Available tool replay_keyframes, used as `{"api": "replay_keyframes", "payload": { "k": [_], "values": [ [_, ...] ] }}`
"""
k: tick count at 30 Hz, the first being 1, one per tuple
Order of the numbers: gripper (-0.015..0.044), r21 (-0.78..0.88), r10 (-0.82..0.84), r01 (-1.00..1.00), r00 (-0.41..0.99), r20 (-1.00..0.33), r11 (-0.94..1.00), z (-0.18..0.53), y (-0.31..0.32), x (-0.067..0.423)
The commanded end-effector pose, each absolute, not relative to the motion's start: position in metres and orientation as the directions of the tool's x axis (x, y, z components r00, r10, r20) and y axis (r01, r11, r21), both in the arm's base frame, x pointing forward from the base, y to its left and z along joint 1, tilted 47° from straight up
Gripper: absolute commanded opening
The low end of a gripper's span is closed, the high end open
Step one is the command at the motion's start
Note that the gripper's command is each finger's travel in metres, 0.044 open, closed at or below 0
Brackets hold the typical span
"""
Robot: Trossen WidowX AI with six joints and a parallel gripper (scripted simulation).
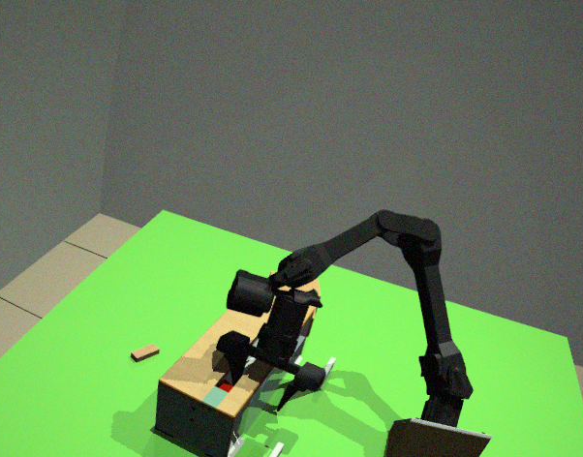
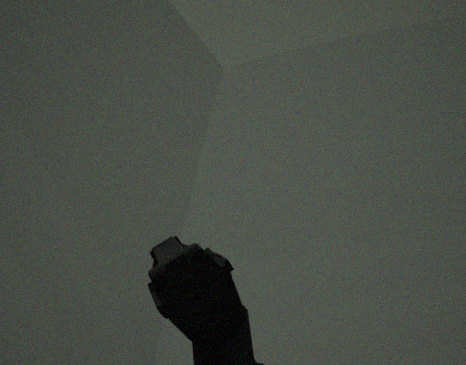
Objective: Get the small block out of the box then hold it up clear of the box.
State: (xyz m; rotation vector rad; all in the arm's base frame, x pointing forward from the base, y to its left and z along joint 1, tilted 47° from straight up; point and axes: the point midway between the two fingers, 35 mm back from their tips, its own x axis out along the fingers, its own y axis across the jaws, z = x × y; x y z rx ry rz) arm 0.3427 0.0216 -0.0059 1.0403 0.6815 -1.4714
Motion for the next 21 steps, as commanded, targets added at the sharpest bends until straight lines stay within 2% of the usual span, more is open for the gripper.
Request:
{"api": "replay_keyframes", "payload": {
  "k": [1,14,21],
  "values": [
    [0.0400,0.145,-0.453,0.973,0.048,-0.890,-0.181,-0.013,0.029,0.346],
    [0.0400,0.145,-0.452,0.973,0.049,-0.891,-0.181,-0.031,0.046,0.352],
    [0.0400,0.142,-0.452,0.973,0.047,-0.891,-0.180,-0.014,0.063,0.353]
  ]
}}
